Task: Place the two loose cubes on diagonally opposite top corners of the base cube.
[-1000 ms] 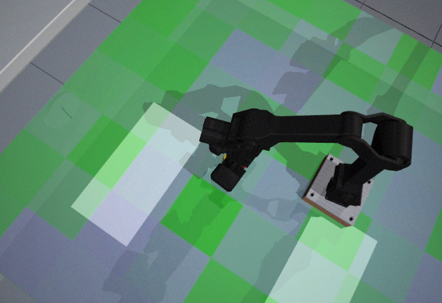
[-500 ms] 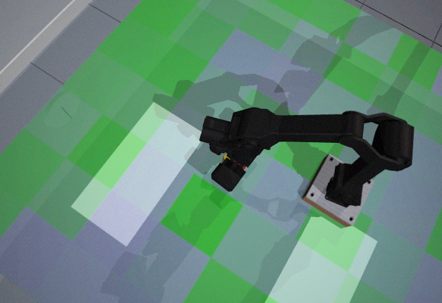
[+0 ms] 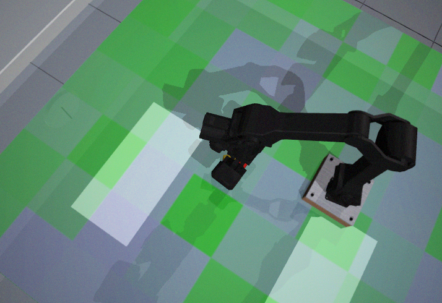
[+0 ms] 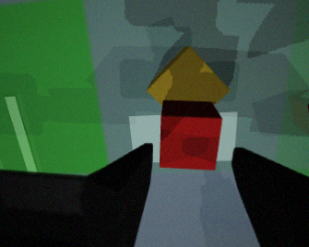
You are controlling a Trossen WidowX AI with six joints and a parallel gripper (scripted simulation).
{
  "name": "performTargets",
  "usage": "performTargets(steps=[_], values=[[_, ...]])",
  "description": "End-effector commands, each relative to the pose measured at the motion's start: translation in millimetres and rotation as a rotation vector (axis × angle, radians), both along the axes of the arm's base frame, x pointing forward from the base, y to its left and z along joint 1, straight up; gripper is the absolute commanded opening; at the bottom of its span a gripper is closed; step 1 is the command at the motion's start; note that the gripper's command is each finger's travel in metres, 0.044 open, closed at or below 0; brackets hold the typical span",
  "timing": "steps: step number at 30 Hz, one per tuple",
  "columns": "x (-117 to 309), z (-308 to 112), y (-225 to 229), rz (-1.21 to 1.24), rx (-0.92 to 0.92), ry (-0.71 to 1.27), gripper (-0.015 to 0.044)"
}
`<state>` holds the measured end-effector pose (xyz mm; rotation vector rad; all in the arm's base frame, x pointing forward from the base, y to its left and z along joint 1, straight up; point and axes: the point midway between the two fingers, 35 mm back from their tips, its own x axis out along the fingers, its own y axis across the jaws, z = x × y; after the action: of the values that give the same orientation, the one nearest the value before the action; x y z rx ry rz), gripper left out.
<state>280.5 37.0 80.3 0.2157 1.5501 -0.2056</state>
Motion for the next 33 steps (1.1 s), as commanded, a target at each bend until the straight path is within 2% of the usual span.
performTargets(steps=[1, 6, 8, 24, 33], values=[[1.4, 7.9, 0.3, 0.0, 0.001, -0.01, 0.0205], [1.4, 7.9, 0.3, 0.0, 0.001, -0.01, 0.0205], [0.2, 6.5, -5.2, -0.045, 0.001, -0.004, 0.0258], [-32.9, 41.6, -120.2, -1.109, 0.003, -0.009, 0.0265], [-35.4, 43.0, -124.4, -1.154, 0.003, -0.01, 0.0265]])
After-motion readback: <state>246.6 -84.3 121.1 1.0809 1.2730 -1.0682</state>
